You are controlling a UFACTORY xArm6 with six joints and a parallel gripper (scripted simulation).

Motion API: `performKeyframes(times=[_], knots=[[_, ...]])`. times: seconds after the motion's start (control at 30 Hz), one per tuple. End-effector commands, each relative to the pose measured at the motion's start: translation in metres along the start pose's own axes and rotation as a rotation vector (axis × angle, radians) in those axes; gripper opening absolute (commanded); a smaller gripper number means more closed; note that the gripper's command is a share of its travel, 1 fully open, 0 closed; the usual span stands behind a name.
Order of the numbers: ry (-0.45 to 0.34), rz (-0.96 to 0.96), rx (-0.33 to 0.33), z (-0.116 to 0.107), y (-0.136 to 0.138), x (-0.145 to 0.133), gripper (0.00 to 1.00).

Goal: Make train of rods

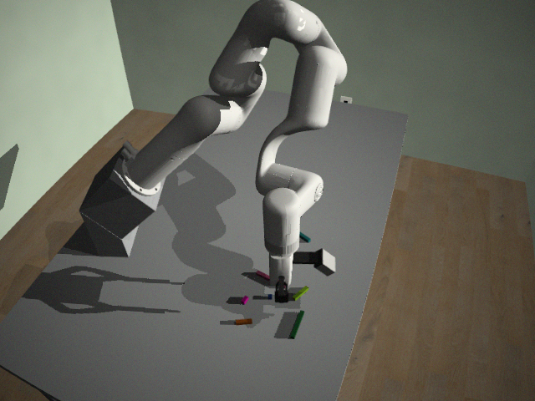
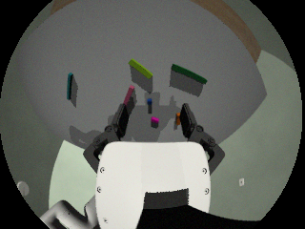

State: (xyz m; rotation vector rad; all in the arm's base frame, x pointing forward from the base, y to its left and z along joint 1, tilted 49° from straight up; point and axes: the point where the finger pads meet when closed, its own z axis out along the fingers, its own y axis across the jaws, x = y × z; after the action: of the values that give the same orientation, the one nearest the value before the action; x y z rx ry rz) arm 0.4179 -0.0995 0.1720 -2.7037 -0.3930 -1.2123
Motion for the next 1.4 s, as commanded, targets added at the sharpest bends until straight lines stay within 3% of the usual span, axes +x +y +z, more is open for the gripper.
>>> performKeyframes(times=[0.0, 1.37], knots=[[0.007, -0.167, -0.015, -0.001, -0.024, 0.009, 1.00], [0.003, -1.209, -0.019, 0.003, -0.176, 0.057, 1.00]])
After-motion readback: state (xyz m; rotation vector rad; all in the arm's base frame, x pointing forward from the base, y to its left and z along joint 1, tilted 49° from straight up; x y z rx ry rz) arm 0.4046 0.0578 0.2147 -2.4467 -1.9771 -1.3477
